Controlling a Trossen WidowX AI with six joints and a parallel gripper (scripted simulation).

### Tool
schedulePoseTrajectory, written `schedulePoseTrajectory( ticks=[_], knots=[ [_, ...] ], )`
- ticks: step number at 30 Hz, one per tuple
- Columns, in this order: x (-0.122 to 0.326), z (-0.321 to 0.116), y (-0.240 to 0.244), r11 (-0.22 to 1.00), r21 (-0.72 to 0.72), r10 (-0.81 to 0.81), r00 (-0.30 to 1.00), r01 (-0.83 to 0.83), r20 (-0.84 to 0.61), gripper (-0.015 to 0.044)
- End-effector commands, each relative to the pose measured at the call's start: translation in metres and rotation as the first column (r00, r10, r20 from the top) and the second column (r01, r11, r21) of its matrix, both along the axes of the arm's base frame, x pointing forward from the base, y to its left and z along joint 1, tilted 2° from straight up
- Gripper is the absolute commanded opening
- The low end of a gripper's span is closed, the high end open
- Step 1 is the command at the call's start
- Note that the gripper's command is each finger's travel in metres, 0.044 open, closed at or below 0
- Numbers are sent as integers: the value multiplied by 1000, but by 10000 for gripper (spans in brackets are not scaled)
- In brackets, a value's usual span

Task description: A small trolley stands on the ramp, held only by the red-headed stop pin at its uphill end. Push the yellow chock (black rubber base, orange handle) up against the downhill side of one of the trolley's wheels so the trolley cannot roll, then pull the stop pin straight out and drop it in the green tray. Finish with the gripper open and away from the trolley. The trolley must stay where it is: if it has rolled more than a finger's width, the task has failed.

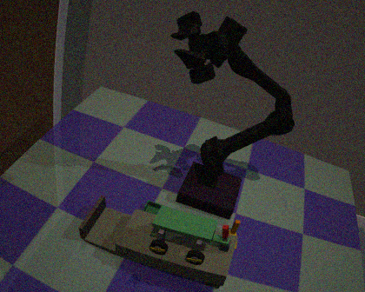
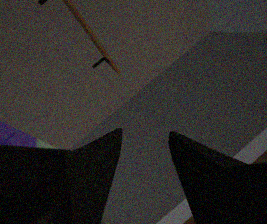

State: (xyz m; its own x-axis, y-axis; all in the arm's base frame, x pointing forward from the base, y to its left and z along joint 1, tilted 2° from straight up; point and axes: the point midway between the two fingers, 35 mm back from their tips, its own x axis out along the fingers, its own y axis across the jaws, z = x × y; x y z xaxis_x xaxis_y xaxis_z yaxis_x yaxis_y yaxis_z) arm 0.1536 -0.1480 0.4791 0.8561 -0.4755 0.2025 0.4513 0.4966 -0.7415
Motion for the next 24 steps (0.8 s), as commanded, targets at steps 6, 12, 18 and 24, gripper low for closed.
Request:
schedulePoseTrajectory(
  ticks=[6, 12, 18, 24],
  knots=[
    [45, -45, -6, 863, 473, 154, 984, -179, 91, 190],
    [74, -76, 4, 661, 713, 203, 971, -233, 129, 190],
    [98, -111, 23, 443, 871, 229, 966, -211, 117, 190],
    [118, -145, 49, 200, 971, 239, 968, -130, 80, 190]
  ],
)
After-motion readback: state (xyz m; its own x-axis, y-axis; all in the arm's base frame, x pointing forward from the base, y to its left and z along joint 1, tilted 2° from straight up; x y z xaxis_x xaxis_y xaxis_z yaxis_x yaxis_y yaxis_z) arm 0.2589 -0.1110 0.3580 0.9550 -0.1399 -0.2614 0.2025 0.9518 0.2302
